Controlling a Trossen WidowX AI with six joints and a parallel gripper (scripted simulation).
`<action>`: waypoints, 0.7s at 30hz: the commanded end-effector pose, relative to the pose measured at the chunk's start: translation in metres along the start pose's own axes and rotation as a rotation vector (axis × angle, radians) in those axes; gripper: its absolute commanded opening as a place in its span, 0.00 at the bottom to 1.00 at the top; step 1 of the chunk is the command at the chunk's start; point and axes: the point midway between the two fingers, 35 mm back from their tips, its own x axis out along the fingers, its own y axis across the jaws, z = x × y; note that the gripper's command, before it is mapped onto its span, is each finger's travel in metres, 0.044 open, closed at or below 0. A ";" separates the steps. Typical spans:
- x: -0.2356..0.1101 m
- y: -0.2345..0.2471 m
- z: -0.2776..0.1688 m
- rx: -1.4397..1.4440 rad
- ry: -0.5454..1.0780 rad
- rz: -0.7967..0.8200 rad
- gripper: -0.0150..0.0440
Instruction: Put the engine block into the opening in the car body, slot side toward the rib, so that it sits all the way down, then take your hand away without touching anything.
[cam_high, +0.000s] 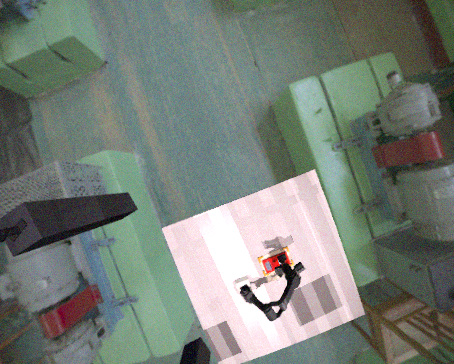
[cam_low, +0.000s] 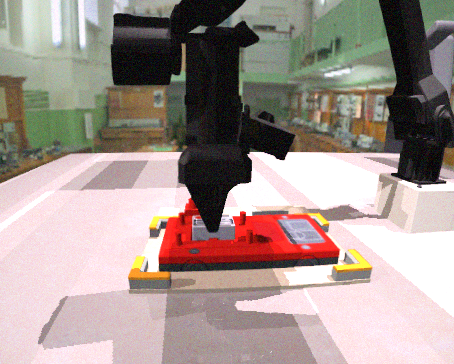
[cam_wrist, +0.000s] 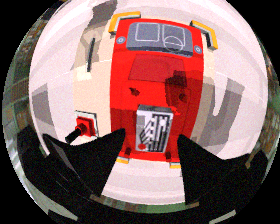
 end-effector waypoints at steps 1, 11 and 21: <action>0.000 0.000 0.000 0.000 0.000 -0.001 0.92; 0.000 0.000 0.000 0.000 0.000 -0.001 1.00; -0.014 0.000 0.001 0.001 -0.001 -0.005 1.00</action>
